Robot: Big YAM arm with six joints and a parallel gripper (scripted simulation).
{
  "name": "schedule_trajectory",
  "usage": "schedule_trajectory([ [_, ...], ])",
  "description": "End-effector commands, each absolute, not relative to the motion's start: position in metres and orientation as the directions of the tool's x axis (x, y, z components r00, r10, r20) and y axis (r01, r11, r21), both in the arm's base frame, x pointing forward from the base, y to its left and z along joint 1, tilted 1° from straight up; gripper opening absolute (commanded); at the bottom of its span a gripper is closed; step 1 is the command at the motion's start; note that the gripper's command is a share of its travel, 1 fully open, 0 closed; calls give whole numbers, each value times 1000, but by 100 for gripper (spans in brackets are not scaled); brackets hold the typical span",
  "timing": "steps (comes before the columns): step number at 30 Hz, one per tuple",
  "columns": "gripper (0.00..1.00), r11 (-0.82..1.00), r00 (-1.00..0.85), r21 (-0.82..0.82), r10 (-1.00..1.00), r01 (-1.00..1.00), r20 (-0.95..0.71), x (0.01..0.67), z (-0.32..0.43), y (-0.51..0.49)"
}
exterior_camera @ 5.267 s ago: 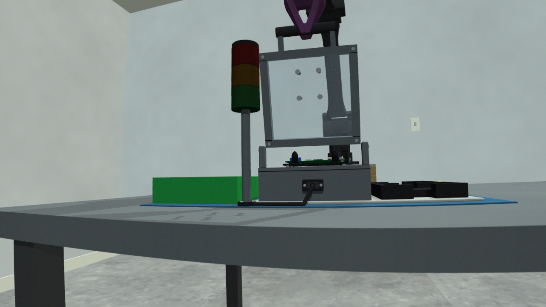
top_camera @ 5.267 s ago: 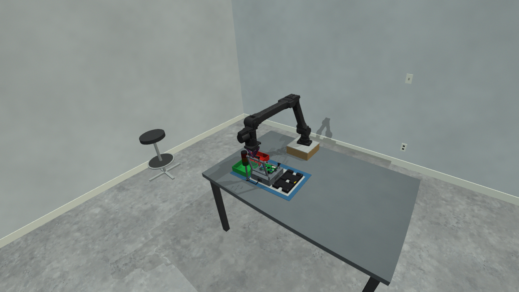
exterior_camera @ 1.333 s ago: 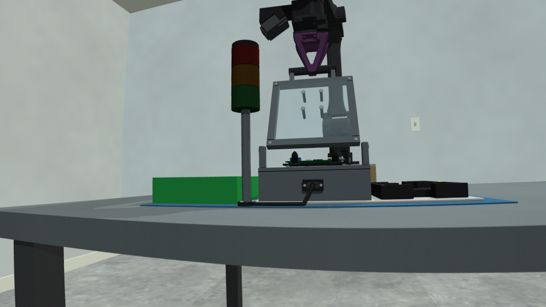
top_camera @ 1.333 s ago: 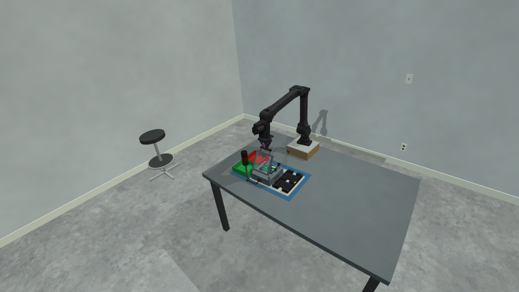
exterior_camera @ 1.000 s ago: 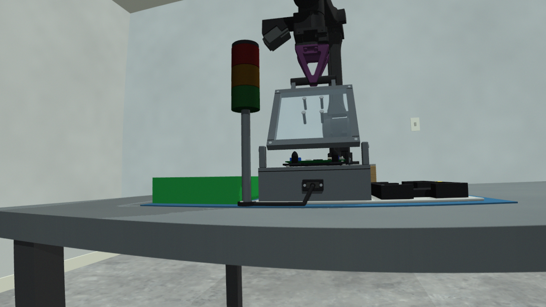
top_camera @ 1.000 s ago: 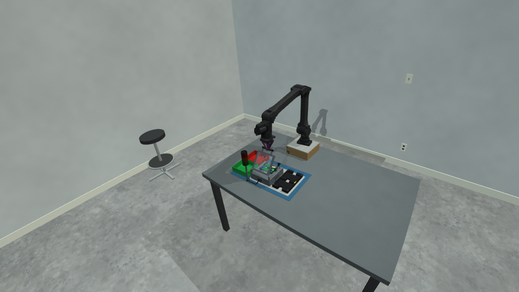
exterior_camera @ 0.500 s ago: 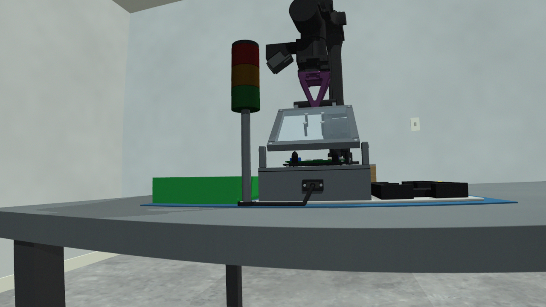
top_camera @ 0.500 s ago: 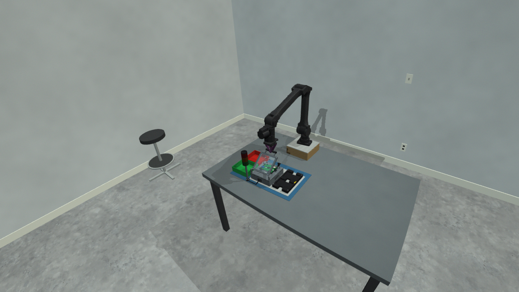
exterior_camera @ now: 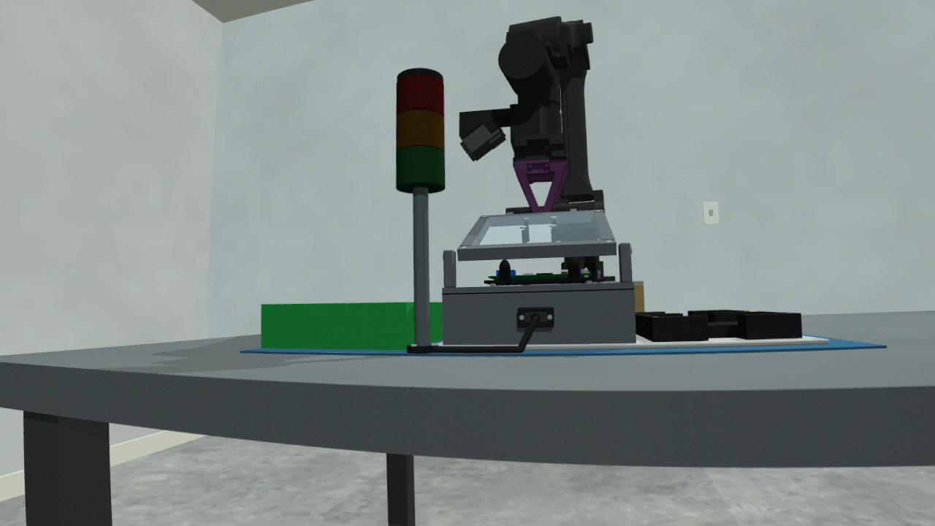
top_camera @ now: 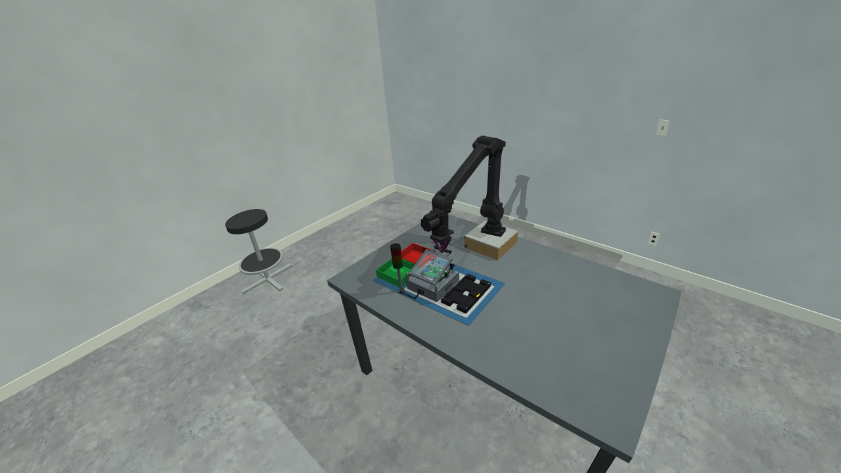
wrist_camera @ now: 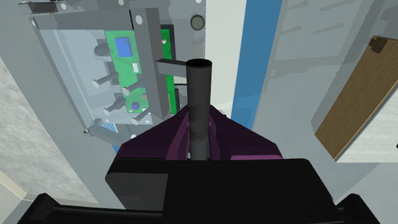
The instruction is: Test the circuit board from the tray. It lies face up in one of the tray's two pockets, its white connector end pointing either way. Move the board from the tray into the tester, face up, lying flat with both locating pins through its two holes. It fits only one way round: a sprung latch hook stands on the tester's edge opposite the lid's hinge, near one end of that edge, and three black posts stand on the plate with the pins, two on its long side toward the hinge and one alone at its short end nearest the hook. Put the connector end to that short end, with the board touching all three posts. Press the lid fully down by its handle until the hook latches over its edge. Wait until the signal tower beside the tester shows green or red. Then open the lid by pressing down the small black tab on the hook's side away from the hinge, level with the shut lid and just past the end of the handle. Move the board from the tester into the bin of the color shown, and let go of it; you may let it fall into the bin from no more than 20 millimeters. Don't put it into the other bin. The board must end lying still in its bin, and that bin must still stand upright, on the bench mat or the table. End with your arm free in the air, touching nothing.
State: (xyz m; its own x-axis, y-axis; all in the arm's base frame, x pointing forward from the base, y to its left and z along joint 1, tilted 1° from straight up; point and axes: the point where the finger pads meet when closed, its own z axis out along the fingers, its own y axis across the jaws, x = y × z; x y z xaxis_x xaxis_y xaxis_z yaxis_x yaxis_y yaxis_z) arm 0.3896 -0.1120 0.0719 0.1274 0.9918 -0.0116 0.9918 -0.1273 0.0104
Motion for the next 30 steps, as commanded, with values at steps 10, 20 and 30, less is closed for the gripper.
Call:
schedule_trajectory([
  [10, 0, -107, 107, -5, 994, 994, 4, 384, 22, -107],
  [20, 0, -106, 106, -5, 994, 994, 4, 382, 7, -106],
  [30, 0, -105, 105, -3, 994, 994, 4, 383, -4, -106],
])
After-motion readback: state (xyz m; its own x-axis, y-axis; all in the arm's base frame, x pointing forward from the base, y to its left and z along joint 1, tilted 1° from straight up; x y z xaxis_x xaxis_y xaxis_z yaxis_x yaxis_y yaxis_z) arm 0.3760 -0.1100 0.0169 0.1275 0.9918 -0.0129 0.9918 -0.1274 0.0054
